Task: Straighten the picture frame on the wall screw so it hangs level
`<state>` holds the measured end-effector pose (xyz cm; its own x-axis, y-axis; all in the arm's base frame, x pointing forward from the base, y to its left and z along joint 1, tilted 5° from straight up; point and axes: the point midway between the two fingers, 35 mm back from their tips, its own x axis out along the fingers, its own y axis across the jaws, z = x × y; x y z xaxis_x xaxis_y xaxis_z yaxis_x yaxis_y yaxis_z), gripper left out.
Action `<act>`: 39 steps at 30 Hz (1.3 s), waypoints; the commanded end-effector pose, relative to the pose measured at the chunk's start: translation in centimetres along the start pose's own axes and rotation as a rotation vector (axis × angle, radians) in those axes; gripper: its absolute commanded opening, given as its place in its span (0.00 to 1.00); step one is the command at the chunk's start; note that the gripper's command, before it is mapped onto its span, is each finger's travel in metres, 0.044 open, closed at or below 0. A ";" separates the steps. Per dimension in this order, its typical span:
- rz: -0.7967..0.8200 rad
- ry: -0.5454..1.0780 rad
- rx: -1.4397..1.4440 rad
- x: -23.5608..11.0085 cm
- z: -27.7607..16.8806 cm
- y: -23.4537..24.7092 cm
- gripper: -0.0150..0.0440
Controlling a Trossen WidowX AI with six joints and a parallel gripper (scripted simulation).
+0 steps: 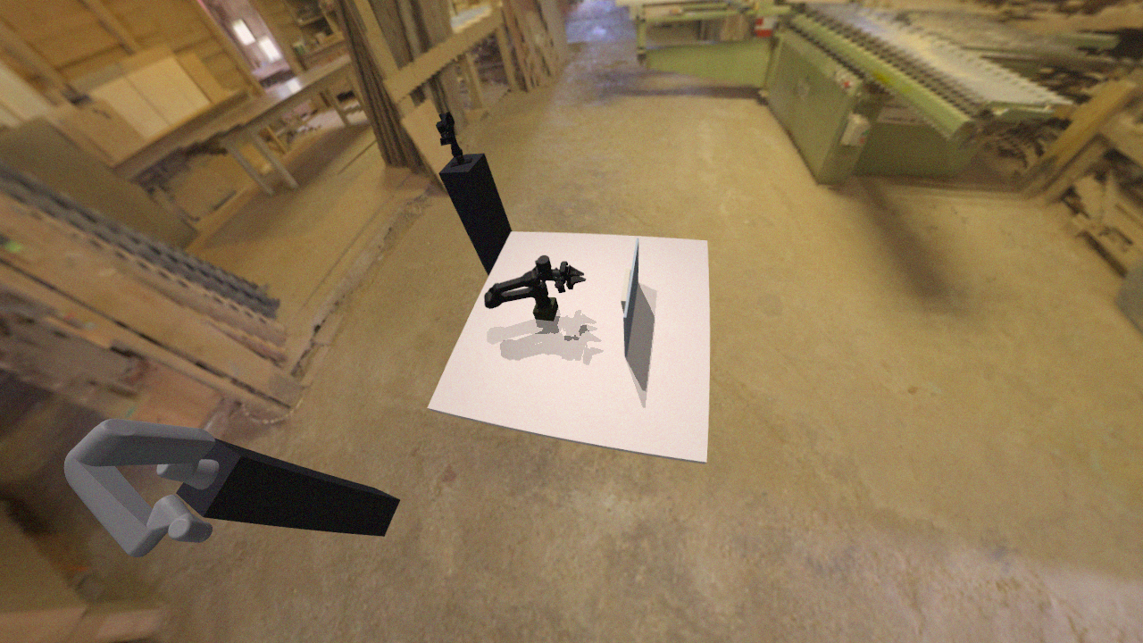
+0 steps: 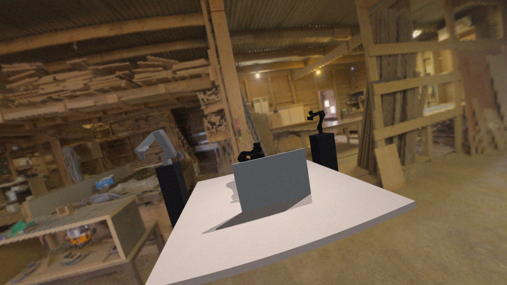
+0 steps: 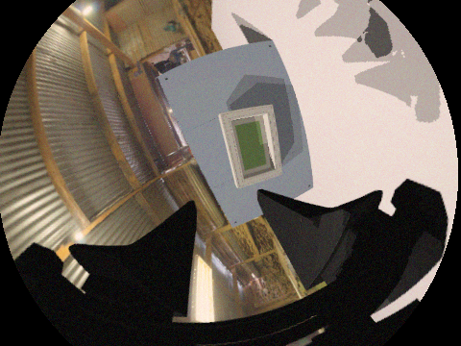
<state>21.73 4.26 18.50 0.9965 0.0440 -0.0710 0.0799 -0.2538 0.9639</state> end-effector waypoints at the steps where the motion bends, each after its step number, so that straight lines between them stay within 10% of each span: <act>1: 0.001 -0.002 0.004 0.0 0.0 0.0 0.69; 39: 0.004 0.000 -0.061 4.6 -0.6 -1.2 0.69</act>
<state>25.26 5.24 17.83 0.9970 0.0420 -0.0657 0.0731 -0.2134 0.9742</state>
